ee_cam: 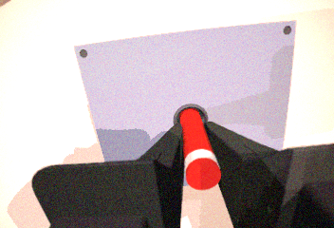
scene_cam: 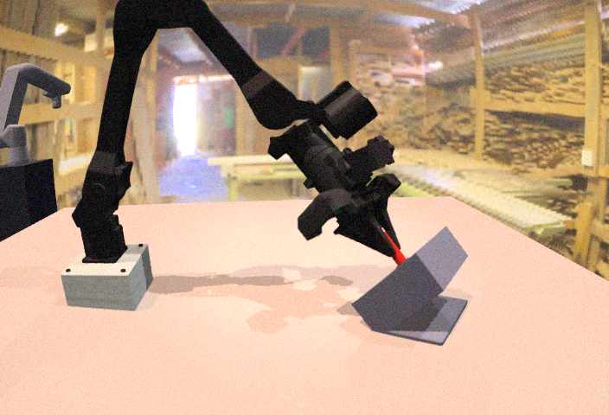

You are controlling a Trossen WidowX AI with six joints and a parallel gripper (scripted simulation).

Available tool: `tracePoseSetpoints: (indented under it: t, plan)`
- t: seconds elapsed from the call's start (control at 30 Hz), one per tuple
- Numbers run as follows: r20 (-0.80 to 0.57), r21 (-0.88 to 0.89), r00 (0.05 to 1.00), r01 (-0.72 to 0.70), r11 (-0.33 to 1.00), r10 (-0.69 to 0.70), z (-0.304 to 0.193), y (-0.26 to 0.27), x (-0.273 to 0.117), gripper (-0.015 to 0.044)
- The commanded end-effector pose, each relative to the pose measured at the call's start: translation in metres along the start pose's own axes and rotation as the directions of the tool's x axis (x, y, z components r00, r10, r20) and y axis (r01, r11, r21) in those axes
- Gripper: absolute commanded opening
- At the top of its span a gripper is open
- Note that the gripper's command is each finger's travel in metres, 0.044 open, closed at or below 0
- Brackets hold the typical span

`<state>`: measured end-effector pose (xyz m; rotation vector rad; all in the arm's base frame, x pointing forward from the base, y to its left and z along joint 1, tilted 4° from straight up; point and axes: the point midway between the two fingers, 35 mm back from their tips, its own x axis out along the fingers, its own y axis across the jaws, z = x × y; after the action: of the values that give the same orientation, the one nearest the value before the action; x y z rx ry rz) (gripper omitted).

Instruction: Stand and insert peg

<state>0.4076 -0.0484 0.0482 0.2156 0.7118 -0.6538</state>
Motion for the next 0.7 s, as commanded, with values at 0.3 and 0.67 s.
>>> tracePoseSetpoints:
  t: [0.3,0.67]
  plan:
    - [0.001,0.001,1.000,0.000,1.000,0.000,0.000,0.000,0.000,0.0289]
    - [-0.002,0.000,1.000,-0.001,1.000,0.001,0.001,0.002,-0.012,0.0440]
